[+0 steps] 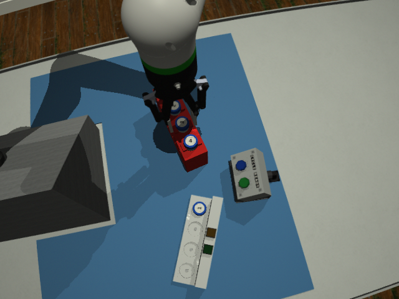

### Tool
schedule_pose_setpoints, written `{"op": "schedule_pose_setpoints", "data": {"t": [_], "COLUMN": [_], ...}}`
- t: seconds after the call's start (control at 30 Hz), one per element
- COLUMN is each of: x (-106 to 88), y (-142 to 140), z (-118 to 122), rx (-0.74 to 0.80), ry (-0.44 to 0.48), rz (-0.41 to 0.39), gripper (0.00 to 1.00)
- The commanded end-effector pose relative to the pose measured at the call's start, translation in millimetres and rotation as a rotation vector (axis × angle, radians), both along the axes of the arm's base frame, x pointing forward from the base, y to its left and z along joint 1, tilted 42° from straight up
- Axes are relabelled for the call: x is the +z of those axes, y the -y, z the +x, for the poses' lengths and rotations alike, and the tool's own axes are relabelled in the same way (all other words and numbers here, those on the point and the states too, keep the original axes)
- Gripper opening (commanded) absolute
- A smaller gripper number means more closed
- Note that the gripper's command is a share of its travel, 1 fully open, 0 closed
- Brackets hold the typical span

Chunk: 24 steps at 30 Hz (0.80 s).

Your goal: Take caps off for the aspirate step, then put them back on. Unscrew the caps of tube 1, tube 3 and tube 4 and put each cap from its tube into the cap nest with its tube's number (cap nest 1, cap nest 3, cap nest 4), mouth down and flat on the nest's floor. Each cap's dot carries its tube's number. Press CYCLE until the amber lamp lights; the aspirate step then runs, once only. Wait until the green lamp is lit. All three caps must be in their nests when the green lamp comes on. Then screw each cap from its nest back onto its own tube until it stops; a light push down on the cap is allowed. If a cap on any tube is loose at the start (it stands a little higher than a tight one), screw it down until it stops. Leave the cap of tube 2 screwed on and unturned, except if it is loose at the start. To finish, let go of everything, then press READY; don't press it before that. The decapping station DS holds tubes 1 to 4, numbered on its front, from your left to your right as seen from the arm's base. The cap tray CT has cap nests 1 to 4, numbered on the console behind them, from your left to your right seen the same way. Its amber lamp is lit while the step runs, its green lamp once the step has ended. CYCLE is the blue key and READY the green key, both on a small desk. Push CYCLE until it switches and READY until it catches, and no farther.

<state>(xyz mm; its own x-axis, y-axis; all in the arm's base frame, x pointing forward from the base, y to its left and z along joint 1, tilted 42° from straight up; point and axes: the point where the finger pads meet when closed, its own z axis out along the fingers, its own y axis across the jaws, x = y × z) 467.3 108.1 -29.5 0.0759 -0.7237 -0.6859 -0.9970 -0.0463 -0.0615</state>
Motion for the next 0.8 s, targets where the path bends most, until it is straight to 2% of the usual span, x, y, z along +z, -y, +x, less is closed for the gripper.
{"op": "schedule_pose_setpoints", "data": {"t": [0.0, 0.03, 0.07, 0.13, 0.17, 0.37, 0.4, 0.77], "x": [0.2, 0.2, 0.2, 0.2, 0.2, 0.3, 0.3, 0.3], "y": [0.2, 0.2, 0.2, 0.2, 0.2, 0.2, 0.2, 0.2], "z": [0.3, 0.3, 0.3, 0.3, 0.3, 0.4, 0.4, 0.4], "rx": [-0.190, -0.190, -0.251, -0.251, -0.286, -0.286, -0.286, -0.286], "ry": [-0.193, -0.193, -0.250, -0.250, -0.282, -0.282, -0.282, -0.282], "rz": [-0.016, -0.016, -0.016, -0.016, -0.015, -0.015, -0.015, -0.015], "gripper": [0.35, 0.35, 0.35, 0.35, 0.35, 0.35, 0.00, 0.00]}}
